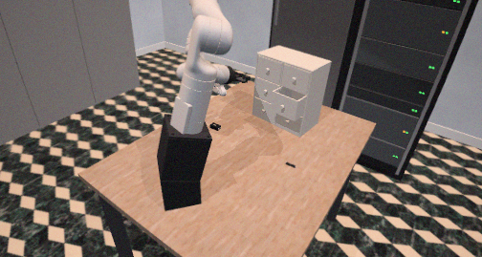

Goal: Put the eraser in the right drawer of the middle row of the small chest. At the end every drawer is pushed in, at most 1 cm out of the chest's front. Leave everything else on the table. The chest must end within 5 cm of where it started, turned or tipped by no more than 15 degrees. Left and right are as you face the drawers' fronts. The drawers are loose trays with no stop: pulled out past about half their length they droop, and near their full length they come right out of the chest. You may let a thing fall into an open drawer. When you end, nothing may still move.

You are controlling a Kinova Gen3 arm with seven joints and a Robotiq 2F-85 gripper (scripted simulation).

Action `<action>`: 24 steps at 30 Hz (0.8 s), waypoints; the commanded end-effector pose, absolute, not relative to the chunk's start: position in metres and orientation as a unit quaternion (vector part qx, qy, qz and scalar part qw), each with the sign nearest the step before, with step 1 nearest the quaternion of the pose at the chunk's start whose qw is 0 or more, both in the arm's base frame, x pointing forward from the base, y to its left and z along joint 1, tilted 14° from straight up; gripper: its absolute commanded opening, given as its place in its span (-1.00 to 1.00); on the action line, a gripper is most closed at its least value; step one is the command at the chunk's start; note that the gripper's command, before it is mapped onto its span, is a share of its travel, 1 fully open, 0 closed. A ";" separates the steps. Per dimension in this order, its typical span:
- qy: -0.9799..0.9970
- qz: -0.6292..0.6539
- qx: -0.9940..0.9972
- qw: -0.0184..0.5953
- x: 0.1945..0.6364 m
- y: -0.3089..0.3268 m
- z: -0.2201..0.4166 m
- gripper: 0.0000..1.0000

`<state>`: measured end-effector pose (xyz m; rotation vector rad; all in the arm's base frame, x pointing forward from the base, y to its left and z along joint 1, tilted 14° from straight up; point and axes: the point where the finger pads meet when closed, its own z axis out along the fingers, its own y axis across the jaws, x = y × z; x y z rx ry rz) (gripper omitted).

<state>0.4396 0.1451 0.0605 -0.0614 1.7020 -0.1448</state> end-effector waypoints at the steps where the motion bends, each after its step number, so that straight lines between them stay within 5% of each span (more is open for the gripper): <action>1: 0.751 -0.059 -0.029 0.658 0.437 0.153 0.060 -0.23; 24: 0.751 -0.059 -0.029 0.658 0.412 0.195 0.051 -0.23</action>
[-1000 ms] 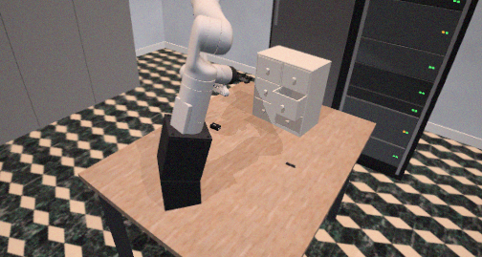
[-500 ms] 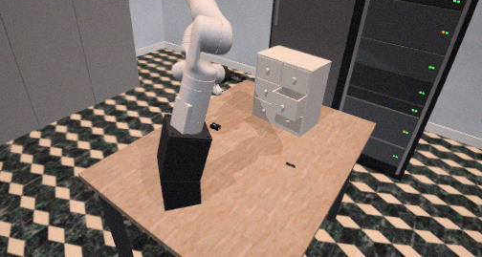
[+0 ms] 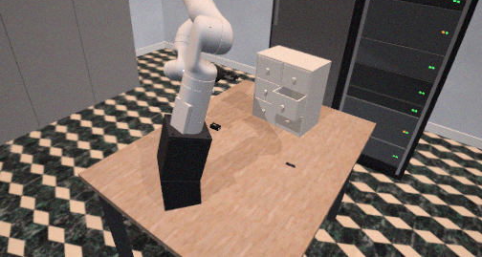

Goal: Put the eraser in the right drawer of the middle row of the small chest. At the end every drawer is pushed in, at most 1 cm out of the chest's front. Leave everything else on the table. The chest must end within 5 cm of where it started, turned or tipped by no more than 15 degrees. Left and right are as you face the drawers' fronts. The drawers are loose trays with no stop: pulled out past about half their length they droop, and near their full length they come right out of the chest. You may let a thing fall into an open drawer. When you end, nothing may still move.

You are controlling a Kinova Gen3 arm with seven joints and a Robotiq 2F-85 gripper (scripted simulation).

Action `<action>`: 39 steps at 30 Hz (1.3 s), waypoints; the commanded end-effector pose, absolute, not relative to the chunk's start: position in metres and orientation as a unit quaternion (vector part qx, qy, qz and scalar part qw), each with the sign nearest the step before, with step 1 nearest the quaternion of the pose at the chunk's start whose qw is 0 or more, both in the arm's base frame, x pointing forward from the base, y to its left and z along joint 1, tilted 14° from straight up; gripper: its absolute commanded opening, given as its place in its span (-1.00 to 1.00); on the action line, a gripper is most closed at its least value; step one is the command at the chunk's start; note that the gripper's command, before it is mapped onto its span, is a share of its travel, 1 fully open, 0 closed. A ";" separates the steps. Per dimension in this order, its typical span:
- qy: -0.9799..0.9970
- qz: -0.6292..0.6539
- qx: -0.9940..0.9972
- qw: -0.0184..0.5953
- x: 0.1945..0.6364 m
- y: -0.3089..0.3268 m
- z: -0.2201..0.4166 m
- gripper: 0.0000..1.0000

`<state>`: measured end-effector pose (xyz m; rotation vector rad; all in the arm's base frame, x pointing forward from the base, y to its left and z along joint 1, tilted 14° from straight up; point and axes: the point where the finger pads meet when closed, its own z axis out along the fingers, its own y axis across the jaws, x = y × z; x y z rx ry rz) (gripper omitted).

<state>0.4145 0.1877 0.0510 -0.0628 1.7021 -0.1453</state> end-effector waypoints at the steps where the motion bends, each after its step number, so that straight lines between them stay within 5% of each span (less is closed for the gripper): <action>1: 0.751 -0.059 -0.029 0.658 0.411 0.197 0.051 -0.23; 39: 0.751 -0.059 -0.029 0.658 0.389 0.234 0.042 -0.23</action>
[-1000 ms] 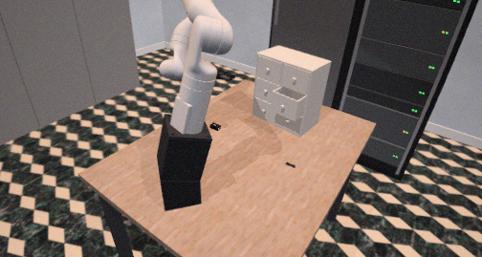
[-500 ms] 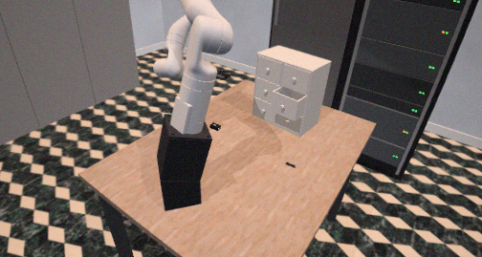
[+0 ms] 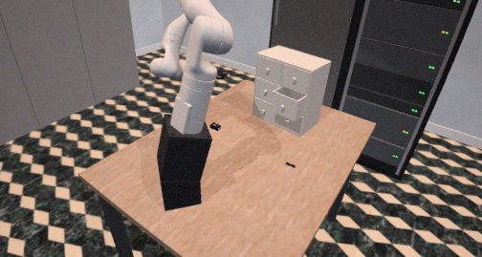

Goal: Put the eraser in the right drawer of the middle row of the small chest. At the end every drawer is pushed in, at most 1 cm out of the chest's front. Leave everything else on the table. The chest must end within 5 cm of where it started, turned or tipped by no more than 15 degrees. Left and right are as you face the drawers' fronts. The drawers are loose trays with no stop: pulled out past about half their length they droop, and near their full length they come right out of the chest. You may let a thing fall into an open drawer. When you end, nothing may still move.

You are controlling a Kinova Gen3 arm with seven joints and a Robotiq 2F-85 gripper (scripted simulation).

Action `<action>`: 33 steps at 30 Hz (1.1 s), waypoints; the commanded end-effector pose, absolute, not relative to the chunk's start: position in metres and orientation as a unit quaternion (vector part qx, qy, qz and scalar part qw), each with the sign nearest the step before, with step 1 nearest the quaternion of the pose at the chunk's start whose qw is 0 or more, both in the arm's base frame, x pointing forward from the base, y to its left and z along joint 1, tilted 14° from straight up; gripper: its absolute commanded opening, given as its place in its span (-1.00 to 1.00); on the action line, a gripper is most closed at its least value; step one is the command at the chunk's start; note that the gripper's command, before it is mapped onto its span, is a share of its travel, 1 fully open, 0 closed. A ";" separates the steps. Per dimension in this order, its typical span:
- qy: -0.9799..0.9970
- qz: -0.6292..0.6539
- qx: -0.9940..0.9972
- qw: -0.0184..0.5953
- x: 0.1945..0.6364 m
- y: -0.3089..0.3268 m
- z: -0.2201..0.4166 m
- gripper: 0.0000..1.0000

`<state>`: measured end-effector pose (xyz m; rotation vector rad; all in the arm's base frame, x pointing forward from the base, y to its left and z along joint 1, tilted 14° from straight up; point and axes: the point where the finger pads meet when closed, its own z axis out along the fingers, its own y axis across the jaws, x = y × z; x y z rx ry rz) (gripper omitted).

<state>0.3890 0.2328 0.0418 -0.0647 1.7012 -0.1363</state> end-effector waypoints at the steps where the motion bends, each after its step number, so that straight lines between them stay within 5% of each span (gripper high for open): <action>1: 0.751 -0.059 -0.029 0.658 0.388 0.235 0.042 -0.23; 27: 0.751 -0.059 -0.029 0.658 0.386 0.239 0.041 -0.23; 28: 0.751 -0.059 -0.029 0.658 0.386 0.239 0.041 1.00; 33: 0.751 -0.059 -0.029 0.658 0.386 0.239 0.041 1.00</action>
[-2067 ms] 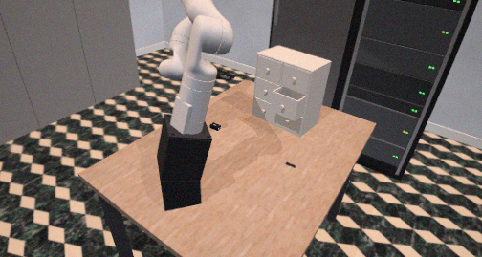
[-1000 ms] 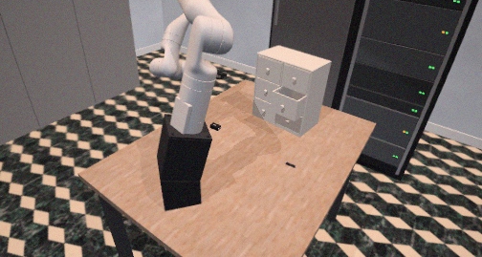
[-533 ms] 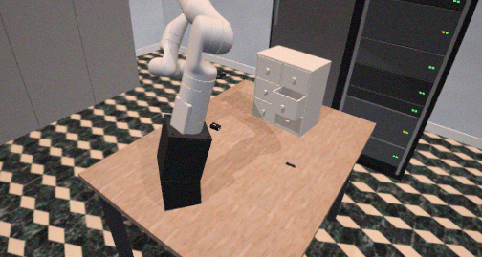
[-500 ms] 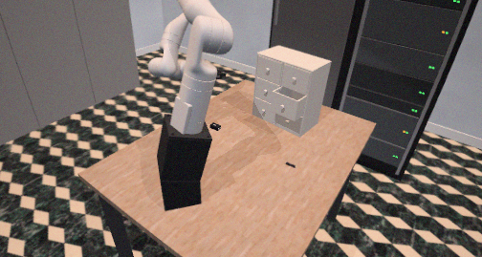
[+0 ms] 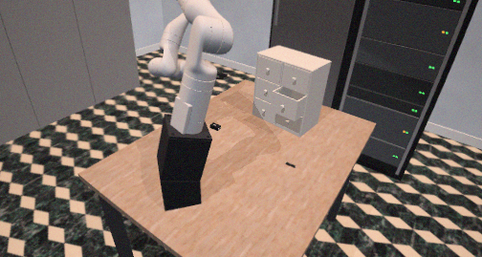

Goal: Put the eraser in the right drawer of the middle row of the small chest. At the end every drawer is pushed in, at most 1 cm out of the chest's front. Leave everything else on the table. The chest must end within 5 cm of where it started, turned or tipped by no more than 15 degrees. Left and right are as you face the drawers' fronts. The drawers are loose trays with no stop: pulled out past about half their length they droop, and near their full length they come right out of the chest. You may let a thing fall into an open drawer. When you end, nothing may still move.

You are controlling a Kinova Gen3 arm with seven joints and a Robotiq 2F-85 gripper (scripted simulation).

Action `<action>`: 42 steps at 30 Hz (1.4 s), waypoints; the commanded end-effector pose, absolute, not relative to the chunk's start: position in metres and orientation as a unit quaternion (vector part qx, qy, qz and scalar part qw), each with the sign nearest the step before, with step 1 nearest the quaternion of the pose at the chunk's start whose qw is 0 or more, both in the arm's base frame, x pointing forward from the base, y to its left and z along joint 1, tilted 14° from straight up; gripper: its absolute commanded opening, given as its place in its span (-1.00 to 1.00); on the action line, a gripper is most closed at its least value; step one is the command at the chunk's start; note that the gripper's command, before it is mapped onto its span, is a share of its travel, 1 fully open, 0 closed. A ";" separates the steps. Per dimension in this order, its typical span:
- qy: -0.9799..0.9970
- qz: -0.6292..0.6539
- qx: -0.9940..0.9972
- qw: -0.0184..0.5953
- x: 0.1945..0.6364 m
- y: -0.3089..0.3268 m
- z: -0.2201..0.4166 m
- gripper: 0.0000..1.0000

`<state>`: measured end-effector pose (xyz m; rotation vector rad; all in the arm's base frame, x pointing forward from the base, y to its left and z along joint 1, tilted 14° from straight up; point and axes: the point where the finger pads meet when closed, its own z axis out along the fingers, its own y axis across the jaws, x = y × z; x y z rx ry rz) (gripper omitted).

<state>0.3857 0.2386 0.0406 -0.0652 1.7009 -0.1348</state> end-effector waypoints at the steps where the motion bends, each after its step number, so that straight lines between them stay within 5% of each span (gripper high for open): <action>1: 0.751 -0.059 -0.029 0.658 0.386 0.239 0.041 1.00; 42: 0.769 -0.060 -0.027 0.636 0.385 0.239 0.043 1.00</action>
